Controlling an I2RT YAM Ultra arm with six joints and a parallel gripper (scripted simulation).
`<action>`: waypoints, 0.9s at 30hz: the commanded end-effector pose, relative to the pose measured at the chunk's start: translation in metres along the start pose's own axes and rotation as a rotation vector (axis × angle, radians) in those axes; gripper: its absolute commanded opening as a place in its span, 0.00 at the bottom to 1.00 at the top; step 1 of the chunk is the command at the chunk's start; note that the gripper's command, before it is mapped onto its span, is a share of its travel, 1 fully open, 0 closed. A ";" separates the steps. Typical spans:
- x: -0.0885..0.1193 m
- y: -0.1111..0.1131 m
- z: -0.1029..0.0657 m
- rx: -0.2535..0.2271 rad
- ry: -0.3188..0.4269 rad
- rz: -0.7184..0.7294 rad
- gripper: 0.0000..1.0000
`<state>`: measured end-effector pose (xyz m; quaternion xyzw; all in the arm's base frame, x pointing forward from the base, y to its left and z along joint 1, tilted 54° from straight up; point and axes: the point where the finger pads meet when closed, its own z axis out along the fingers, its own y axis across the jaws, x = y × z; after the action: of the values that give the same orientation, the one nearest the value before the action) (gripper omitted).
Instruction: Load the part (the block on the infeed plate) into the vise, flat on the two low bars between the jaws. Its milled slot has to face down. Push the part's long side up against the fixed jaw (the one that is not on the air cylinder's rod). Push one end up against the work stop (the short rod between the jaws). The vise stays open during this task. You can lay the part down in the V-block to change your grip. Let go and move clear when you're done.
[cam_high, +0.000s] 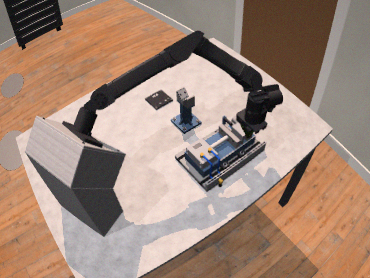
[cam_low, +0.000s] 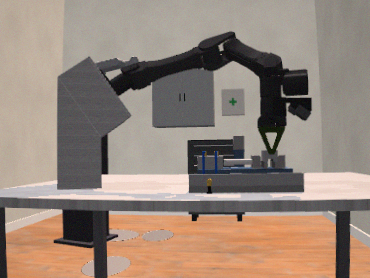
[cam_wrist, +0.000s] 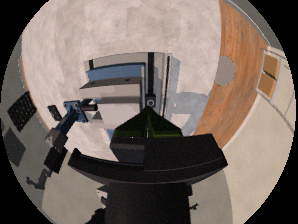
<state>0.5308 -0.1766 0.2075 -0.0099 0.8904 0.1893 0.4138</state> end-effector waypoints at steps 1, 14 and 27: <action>-0.008 -0.002 -0.017 0.028 -0.029 -0.004 0.00; -0.011 0.001 -0.018 0.029 -0.035 -0.010 0.00; -0.007 0.003 -0.016 0.025 -0.026 -0.004 0.00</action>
<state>0.5303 -0.1725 0.2067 -0.0084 0.8911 0.1901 0.4119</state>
